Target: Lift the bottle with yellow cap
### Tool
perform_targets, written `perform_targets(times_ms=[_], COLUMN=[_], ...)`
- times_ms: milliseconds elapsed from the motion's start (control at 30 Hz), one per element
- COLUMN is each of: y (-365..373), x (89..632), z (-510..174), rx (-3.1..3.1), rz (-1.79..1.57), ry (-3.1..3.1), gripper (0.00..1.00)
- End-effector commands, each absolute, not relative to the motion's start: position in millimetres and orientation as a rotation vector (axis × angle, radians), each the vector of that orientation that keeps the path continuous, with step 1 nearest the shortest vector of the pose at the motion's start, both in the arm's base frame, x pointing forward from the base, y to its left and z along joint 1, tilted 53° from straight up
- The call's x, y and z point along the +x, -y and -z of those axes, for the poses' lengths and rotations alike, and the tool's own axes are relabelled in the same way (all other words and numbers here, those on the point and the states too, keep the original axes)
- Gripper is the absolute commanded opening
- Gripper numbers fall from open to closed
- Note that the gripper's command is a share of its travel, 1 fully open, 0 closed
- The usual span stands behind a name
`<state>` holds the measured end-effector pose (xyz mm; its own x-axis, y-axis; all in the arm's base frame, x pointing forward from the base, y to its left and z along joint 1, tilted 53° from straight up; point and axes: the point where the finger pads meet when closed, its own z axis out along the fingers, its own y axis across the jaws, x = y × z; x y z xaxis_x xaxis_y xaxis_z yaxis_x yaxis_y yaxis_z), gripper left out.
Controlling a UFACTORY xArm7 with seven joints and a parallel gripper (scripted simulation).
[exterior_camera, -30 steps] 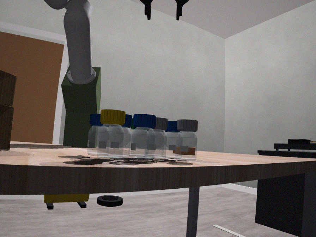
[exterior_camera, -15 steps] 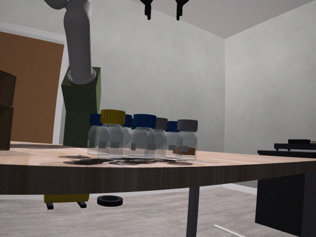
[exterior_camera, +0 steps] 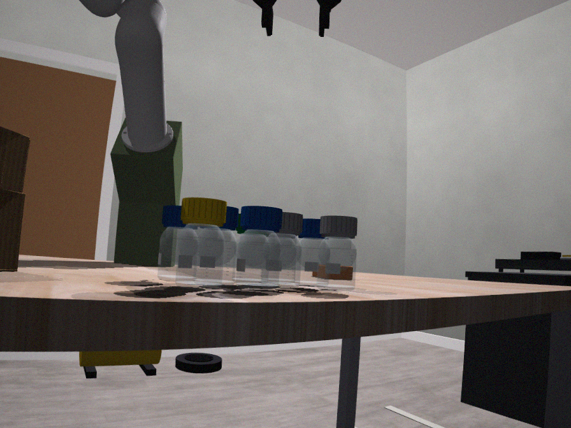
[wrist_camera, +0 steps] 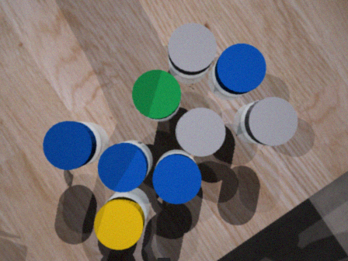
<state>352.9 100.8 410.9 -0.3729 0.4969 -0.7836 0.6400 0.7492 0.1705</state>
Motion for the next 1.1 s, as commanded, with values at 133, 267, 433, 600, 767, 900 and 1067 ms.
perform_targets(times_ms=[133, 267, 433, 600, 767, 900, 1067], y=[-102, -102, -102, -102, -101, -97, -88], x=[353, 353, 353, 353, 353, 354, 357], z=[-412, -412, -412, -412, -412, -412, -411], rx=[0.853, 0.853, 0.853, 0.853, 0.854, 0.871, 0.912], rz=[0.198, 0.198, 0.198, 0.198, 0.196, 0.189, 0.170], ry=[-2.046, -2.046, -2.046, -2.046, -2.037, -2.029, -2.010], gripper=[0.79, 0.79, 0.79, 0.79, 0.79, 0.79, 0.79])
